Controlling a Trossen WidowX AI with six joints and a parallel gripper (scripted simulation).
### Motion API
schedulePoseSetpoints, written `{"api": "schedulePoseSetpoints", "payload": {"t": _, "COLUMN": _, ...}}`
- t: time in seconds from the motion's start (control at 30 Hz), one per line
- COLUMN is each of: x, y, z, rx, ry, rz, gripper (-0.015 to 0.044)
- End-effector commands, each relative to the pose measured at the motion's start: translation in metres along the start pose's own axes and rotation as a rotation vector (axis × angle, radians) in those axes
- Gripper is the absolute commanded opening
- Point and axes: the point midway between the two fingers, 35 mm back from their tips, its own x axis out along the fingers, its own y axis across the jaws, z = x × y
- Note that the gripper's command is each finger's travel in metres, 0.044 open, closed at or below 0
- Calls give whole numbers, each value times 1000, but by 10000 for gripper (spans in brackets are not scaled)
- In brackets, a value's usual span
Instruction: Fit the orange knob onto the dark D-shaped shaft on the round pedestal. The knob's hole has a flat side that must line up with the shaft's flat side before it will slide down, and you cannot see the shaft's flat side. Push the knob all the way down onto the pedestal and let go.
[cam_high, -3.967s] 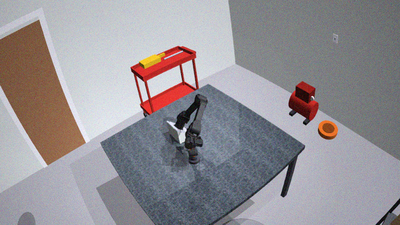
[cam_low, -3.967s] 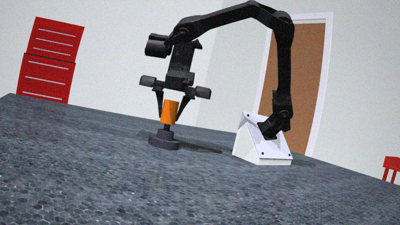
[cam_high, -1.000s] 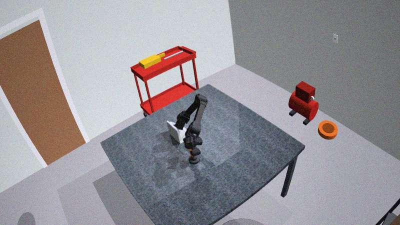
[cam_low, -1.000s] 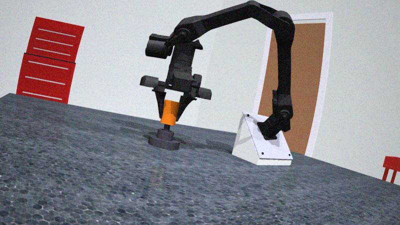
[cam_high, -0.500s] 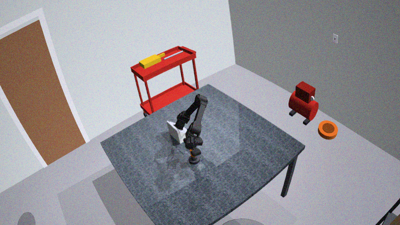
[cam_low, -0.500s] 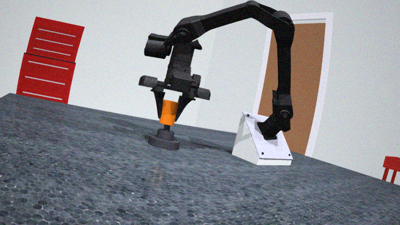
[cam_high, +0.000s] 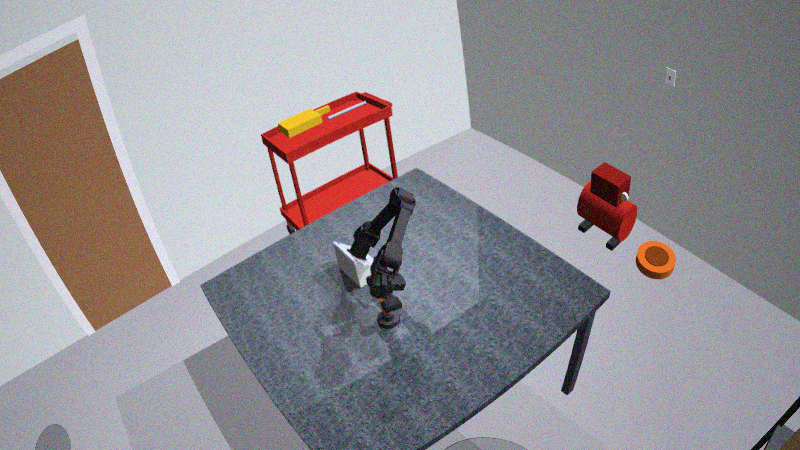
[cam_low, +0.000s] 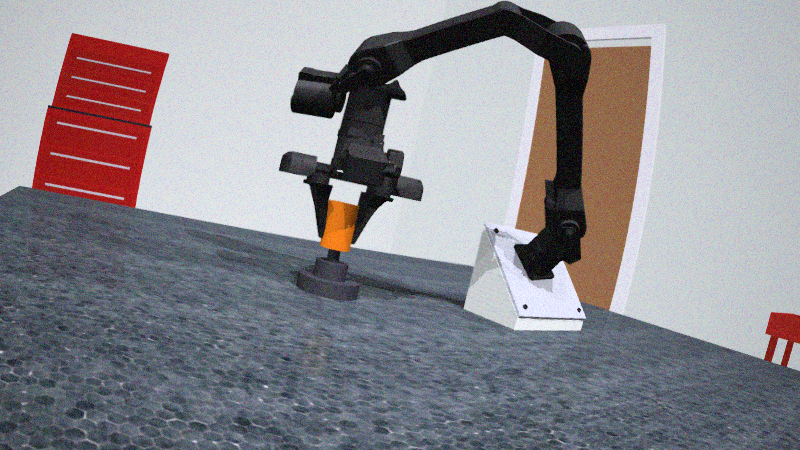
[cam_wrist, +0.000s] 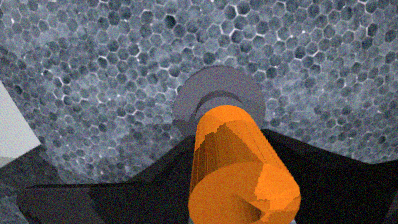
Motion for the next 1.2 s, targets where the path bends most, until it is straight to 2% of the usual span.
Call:
{"api": "schedulePoseSetpoints", "payload": {"t": 0.0, "x": 1, "y": 2, "z": -1, "rx": 3, "ry": -1, "rz": 1, "gripper": 0}}
{"api": "schedulePoseSetpoints", "payload": {"t": 0.33, "x": -4, "y": 1, "z": -1, "rx": -6, "ry": -1, "rz": 1, "gripper": 0}}
{"api": "schedulePoseSetpoints", "payload": {"t": 0.57, "x": -4, "y": -2, "z": -1, "rx": -207, "ry": -1, "rz": 1, "gripper": 0}}
{"api": "schedulePoseSetpoints", "payload": {"t": 1.17, "x": -2, "y": -2, "z": 0, "rx": -207, "ry": -1, "rz": 1, "gripper": 0}}
